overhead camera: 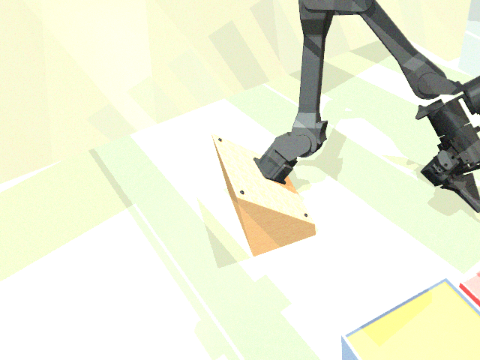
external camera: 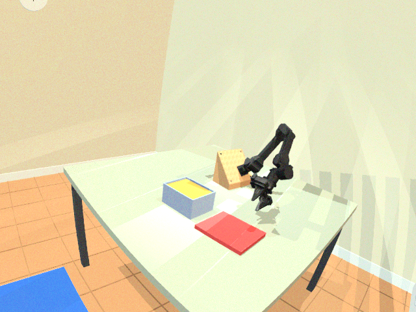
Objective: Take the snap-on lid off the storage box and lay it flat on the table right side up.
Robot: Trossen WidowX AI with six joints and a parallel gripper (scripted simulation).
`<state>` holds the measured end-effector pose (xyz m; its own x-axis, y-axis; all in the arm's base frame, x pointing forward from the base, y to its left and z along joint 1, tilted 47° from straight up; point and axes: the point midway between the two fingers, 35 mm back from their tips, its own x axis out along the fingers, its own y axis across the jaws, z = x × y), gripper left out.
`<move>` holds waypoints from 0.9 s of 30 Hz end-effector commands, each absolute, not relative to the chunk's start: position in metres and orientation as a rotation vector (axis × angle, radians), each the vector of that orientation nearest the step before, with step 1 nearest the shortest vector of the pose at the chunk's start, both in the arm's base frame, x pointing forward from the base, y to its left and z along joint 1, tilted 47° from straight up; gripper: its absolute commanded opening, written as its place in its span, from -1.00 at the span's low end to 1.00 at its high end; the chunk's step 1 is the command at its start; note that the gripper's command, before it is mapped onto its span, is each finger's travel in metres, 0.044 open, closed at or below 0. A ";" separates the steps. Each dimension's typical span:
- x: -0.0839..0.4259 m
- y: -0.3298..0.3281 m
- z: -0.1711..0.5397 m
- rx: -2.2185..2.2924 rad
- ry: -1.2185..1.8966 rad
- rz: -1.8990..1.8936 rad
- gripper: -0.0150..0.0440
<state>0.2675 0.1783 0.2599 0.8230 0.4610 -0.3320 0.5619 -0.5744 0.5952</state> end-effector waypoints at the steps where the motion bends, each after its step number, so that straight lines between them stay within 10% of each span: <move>1: 0.263 0.173 0.265 2.275 0.753 -0.180 1.00; 27: 0.241 0.138 0.295 2.272 0.752 -0.182 1.00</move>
<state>0.2445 0.1420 0.2911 0.8224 0.4599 -0.3348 0.5628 -0.5722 0.5965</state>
